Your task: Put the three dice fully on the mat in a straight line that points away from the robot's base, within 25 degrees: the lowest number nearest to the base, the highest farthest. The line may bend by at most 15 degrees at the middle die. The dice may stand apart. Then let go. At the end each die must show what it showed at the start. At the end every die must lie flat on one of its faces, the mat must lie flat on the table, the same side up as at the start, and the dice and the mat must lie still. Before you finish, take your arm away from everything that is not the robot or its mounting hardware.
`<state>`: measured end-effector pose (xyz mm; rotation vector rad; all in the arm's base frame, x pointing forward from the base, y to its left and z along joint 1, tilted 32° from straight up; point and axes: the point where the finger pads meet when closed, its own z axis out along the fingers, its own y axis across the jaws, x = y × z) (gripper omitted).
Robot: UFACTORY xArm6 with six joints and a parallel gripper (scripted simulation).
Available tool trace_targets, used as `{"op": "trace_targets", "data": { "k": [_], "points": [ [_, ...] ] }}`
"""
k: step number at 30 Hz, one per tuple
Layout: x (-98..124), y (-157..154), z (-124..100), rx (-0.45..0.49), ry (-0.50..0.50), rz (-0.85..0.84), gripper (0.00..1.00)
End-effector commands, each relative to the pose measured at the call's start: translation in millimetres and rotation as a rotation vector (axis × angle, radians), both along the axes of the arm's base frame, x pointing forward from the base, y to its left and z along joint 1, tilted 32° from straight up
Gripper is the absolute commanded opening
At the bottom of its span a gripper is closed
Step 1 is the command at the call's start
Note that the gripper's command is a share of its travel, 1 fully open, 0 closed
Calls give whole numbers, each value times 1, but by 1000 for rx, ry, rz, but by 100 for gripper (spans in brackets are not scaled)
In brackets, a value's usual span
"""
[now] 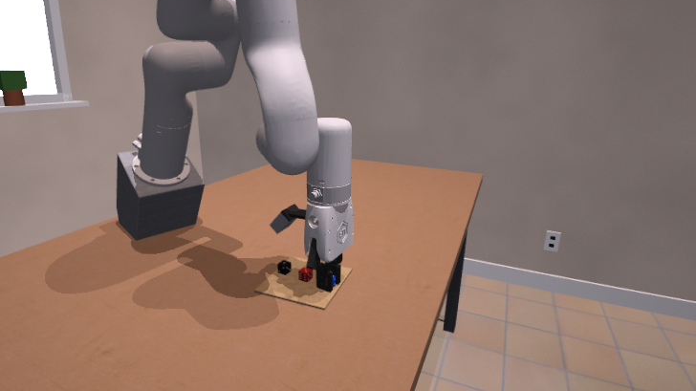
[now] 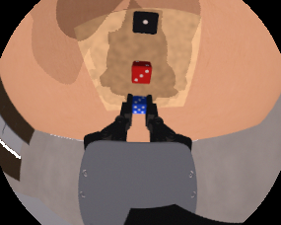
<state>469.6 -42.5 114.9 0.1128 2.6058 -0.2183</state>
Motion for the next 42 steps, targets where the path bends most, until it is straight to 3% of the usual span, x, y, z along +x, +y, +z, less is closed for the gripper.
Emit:
{"op": "trace_targets", "data": {
  "k": [1, 9, 19, 33, 42],
  "points": [
    [1, 0, 1, 0, -3, 0, 15],
    [1, 0, 1, 0, -3, 0, 19],
    [1, 0, 1, 0, -3, 0, 36],
    [0, 0, 2, 0, -3, 0, 36],
    [-8, 3, 15, 0, -3, 0, 36]
  ]
}}
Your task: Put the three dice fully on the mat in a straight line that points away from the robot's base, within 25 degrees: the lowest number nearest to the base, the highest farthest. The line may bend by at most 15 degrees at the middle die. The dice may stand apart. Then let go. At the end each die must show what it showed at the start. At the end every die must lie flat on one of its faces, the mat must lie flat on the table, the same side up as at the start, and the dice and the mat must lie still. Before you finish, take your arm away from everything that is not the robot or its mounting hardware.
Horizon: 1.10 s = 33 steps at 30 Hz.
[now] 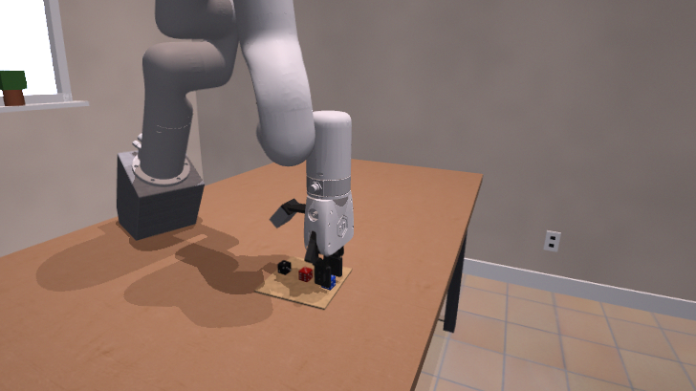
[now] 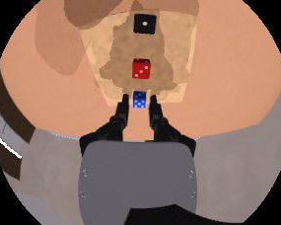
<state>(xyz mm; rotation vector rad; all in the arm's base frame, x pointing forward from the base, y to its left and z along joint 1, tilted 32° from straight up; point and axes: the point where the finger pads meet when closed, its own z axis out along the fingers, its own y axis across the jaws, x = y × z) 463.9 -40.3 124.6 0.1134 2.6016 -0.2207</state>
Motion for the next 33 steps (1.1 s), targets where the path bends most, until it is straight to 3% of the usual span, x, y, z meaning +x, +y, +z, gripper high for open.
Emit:
{"op": "trace_targets", "data": {
  "k": [1, 13, 21, 22, 33],
  "points": [
    [-4, 2, 9, 2, 1, 1, 36],
    [-34, 12, 62, 2, 1, 1, 36],
    [-38, 14, 68, 2, 1, 1, 36],
    [-38, 14, 68, 2, 1, 1, 100],
    [-38, 14, 68, 2, 1, 1, 100]
  ]
}}
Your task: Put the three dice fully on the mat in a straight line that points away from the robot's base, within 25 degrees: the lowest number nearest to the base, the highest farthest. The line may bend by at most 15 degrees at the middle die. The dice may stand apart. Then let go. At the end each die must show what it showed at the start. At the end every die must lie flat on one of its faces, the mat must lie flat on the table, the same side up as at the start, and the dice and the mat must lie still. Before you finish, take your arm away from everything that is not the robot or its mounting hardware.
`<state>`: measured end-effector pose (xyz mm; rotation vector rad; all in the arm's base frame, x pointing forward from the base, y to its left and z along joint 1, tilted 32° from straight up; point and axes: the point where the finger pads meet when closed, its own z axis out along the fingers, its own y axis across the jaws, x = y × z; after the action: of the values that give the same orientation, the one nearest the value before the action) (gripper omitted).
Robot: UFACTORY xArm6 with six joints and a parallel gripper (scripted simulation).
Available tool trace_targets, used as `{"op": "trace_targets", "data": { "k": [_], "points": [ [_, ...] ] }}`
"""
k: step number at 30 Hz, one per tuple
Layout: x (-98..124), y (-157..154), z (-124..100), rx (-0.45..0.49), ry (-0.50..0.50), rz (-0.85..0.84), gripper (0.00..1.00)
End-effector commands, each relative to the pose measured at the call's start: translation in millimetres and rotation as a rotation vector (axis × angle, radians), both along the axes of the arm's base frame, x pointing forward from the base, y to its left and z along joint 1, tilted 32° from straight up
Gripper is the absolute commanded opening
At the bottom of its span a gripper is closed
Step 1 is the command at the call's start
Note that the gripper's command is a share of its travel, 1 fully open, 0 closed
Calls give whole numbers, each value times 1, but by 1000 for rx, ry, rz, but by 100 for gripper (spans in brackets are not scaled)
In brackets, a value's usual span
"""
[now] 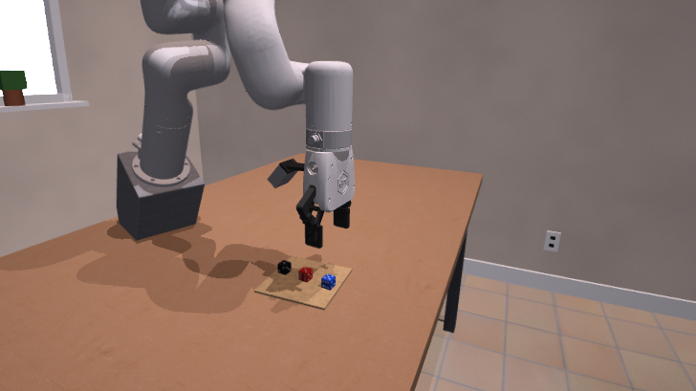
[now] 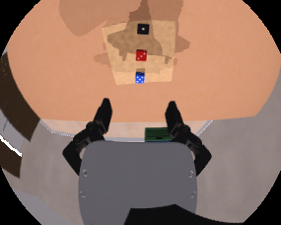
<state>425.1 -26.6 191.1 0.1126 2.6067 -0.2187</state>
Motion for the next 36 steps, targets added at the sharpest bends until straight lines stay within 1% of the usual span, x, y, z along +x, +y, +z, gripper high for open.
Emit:
{"op": "trace_targets", "data": {
  "k": [1, 11, 18, 31, 33, 36],
  "points": [
    [1, 0, 2, 0, -4, 0, 100],
    [0, 0, 2, 0, -4, 0, 100],
    [-4, 2, 10, 0, -4, 0, 100],
    [-33, 12, 60, 0, -4, 0, 100],
    [-36, 13, 66, 0, -4, 0, 100],
    [-38, 14, 68, 0, -4, 0, 100]
  ]
}}
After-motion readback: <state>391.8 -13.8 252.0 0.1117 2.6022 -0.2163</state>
